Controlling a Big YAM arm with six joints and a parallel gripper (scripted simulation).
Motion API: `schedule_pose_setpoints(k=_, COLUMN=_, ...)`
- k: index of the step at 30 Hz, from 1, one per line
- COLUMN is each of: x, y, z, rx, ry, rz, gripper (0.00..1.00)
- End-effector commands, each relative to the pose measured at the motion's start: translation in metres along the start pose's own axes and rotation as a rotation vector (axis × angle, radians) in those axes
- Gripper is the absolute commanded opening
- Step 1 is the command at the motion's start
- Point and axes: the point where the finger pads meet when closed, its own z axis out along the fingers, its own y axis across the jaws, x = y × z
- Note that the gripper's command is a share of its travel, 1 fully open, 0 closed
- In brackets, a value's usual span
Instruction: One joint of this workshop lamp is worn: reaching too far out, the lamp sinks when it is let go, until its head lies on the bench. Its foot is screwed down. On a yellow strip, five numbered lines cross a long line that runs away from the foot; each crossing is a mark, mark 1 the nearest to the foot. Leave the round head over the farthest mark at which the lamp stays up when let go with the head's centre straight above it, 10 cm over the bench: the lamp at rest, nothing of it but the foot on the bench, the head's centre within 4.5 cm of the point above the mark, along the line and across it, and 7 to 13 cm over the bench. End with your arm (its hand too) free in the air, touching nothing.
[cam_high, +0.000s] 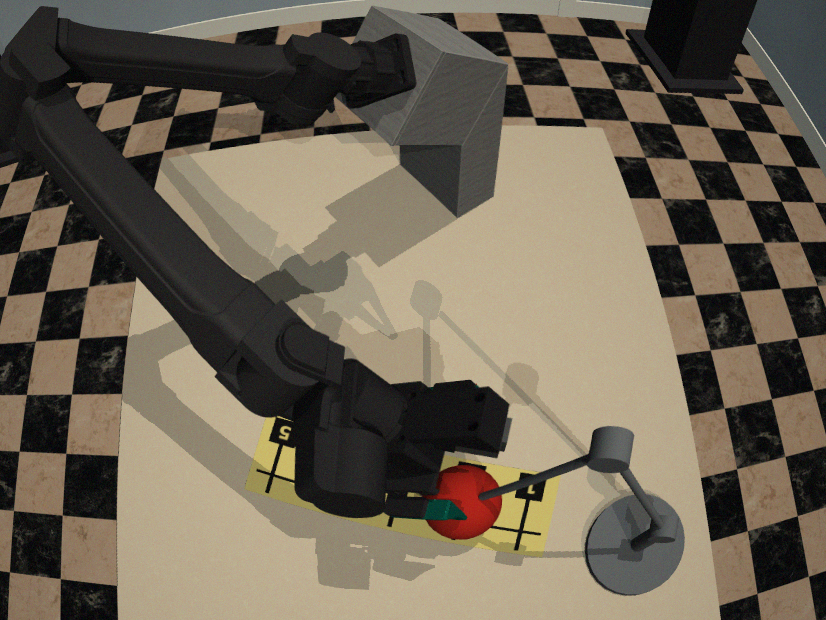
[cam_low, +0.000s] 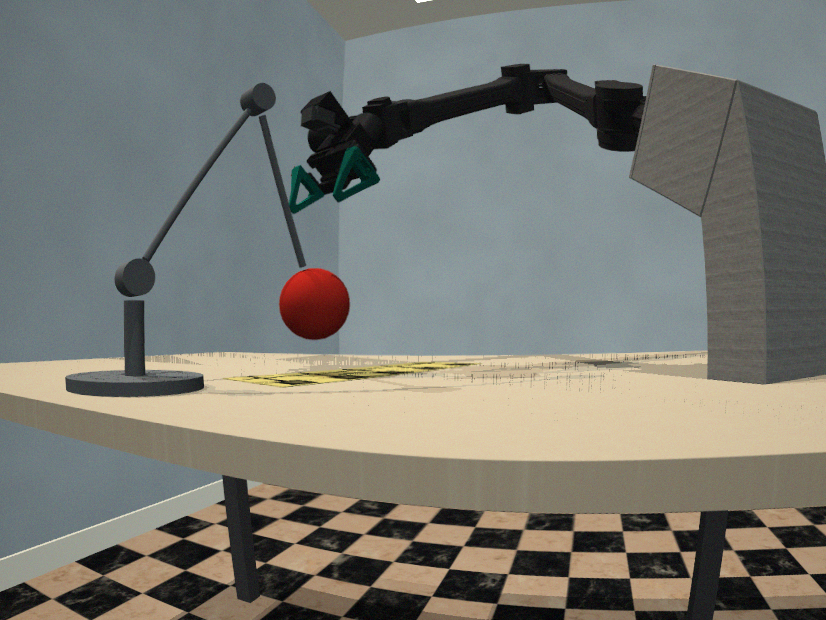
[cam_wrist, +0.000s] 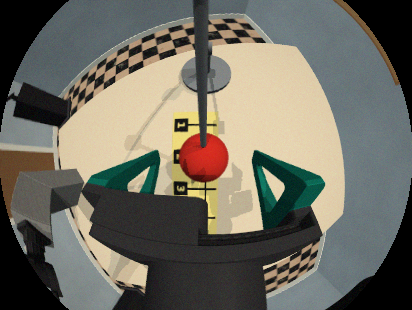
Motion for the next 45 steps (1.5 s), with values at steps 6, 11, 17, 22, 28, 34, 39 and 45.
schedule_pose_setpoints(k=6, x=-0.006, y=0.004, z=-0.032, rx=-0.003, ry=-0.008, rz=-0.002, gripper=1.0)
schedule_pose_setpoints(k=11, x=-0.004, y=0.001, z=-0.051, rx=0.001, ry=-0.006, rz=-0.002, gripper=1.0)
schedule_pose_setpoints(k=17, x=-0.002, y=0.0, z=-0.067, rx=0.005, ry=-0.004, rz=-0.001, gripper=1.0)
schedule_pose_setpoints(k=22, x=-0.004, y=0.002, z=-0.069, rx=0.005, ry=-0.001, rz=-0.002, gripper=1.0)
schedule_pose_setpoints(k=28, x=-0.006, y=0.005, z=-0.071, rx=0.006, ry=0.002, rz=-0.003, gripper=1.0)
schedule_pose_setpoints(k=34, x=-0.008, y=0.007, z=-0.073, rx=0.006, ry=0.005, rz=-0.004, gripper=1.0)
schedule_pose_setpoints(k=39, x=-0.006, y=0.005, z=-0.071, rx=0.008, ry=0.007, rz=-0.003, gripper=1.0)
schedule_pose_setpoints(k=45, x=-0.004, y=0.002, z=-0.07, rx=0.01, ry=0.01, rz=-0.002, gripper=1.0)
